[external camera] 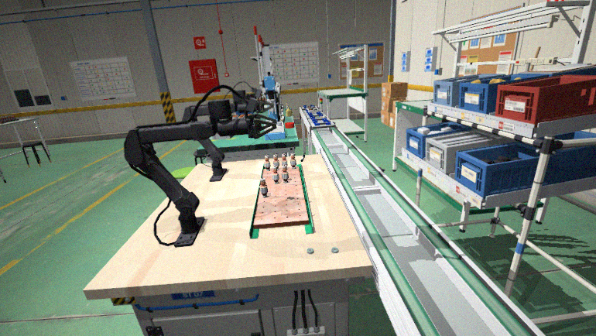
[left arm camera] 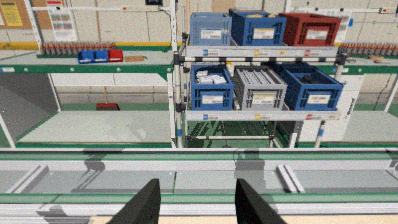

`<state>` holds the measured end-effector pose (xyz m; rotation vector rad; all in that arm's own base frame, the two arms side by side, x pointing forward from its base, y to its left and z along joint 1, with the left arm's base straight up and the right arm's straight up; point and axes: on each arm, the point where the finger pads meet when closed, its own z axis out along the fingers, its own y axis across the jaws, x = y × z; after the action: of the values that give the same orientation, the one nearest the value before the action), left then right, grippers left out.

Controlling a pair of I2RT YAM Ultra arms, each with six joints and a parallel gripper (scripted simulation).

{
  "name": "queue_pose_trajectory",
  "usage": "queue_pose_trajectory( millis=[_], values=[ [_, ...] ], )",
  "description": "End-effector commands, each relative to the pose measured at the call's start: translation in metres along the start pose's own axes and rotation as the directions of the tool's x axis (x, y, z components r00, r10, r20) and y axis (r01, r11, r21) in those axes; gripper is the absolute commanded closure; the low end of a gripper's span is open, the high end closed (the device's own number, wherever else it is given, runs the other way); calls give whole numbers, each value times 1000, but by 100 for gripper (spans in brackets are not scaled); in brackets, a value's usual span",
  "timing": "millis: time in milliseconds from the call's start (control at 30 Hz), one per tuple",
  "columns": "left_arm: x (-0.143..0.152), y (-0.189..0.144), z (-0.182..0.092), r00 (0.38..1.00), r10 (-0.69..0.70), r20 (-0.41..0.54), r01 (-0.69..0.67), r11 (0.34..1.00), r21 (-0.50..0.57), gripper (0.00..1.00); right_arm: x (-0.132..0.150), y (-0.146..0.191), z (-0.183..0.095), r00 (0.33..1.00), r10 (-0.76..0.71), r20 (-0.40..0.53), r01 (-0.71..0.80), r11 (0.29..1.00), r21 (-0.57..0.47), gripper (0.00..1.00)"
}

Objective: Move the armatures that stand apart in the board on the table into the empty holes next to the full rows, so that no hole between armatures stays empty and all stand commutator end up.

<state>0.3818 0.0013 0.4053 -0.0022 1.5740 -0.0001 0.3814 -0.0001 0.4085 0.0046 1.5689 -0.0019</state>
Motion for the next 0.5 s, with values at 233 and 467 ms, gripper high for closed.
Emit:
queue_pose_trajectory(
  millis=[233,467],
  values=[
    [8,-24,10,997,12,-78,-7,998,67,62,-25,0,-8,999,11,50,-11,1000,4,0],
    [34,-44,24,981,16,-191,3,995,100,62,-25,0,-8,999,11,50,-11,1000,4,0]
  ],
)
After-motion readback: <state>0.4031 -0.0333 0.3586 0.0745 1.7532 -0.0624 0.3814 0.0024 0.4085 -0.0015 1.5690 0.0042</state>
